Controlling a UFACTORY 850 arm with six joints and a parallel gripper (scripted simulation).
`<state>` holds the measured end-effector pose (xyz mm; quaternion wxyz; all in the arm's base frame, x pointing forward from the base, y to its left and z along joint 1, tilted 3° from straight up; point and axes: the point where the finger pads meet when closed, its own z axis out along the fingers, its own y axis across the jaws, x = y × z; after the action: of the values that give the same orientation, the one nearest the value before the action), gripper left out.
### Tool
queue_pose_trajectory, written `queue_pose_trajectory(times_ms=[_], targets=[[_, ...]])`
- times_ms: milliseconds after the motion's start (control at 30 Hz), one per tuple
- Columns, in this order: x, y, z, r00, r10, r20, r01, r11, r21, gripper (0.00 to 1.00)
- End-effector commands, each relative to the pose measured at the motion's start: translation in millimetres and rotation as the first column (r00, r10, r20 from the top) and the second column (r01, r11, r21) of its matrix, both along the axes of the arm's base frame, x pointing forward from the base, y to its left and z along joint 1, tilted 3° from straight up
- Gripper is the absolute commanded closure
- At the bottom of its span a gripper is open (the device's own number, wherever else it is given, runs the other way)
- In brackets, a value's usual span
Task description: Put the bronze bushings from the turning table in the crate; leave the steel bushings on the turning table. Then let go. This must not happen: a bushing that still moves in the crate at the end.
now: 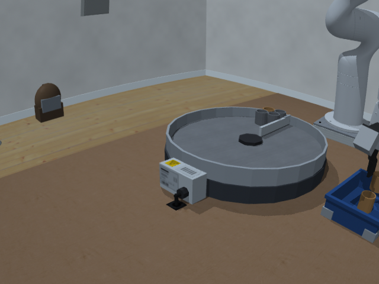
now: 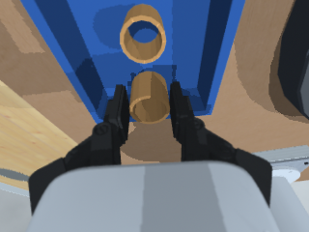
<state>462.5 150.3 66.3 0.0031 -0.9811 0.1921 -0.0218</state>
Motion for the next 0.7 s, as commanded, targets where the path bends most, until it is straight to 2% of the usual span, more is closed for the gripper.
queue_pose_trajectory(times_ms=[0,400,667], targets=[[1,0,-5,1.000,0.000,0.002,0.000,1.000,0.000,1.00],[2,0,-22,1.000,0.000,0.002,0.000,1.000,0.000,1.00],[2,0,-25,1.000,0.000,0.002,0.000,1.000,0.000,1.00]])
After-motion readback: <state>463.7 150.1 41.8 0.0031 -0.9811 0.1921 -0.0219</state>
